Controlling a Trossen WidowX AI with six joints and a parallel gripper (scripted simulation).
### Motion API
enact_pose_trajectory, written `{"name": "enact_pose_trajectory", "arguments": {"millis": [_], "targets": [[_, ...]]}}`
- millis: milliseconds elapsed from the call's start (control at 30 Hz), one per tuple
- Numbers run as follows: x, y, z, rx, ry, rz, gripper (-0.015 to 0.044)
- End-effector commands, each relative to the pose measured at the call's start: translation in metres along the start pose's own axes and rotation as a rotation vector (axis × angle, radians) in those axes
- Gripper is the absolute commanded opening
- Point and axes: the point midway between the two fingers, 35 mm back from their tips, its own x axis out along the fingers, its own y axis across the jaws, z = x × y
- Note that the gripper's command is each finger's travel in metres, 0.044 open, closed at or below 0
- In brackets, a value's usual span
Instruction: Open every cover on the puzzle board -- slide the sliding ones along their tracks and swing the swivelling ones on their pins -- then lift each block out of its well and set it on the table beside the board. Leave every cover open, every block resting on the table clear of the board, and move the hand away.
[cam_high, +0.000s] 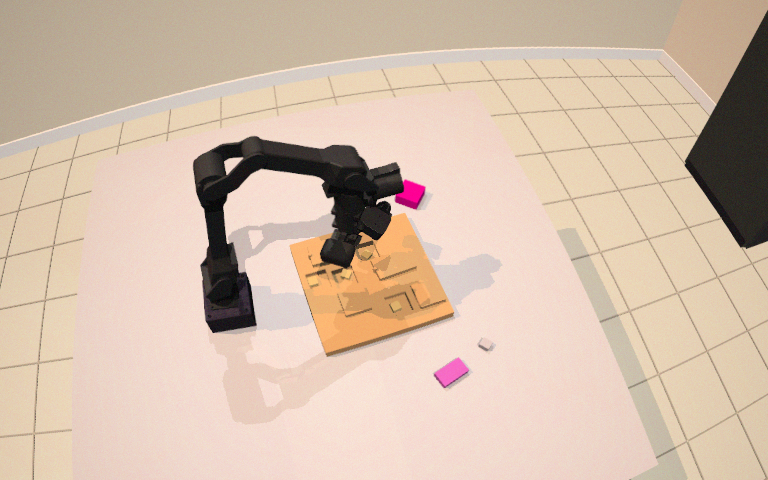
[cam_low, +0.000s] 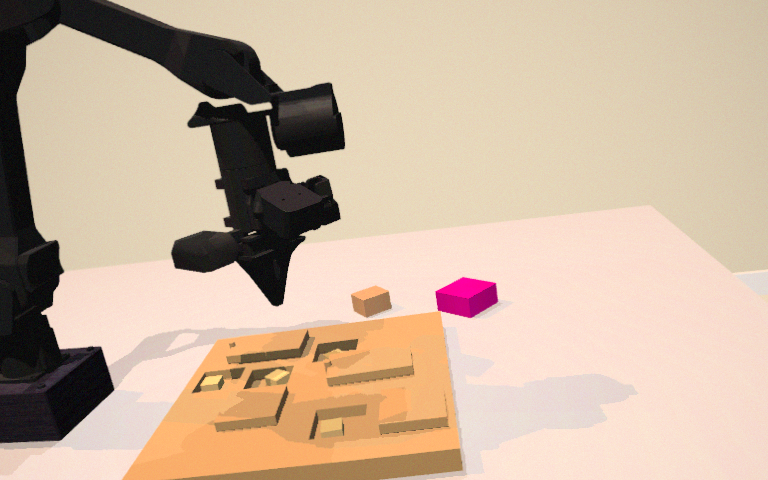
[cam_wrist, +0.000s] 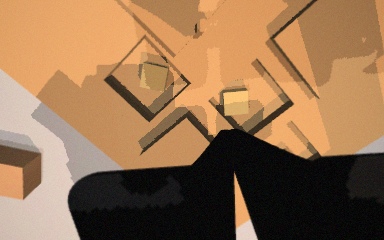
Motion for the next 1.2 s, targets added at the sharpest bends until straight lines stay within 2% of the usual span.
{"name": "enact_pose_trajectory", "arguments": {"millis": [0, 433, 767, 1167], "targets": [[0.002, -0.018, -0.020, -0.173, 0.003, -0.004, 0.0000], [0.017, -0.056, -0.075, -0.645, 0.009, -0.006, 0.0000], [0.022, -0.056, -0.075, -0.651, 0.009, -0.006, 0.0000], [0.068, -0.059, -0.075, -0.651, 0.010, -0.006, 0.0000]]}}
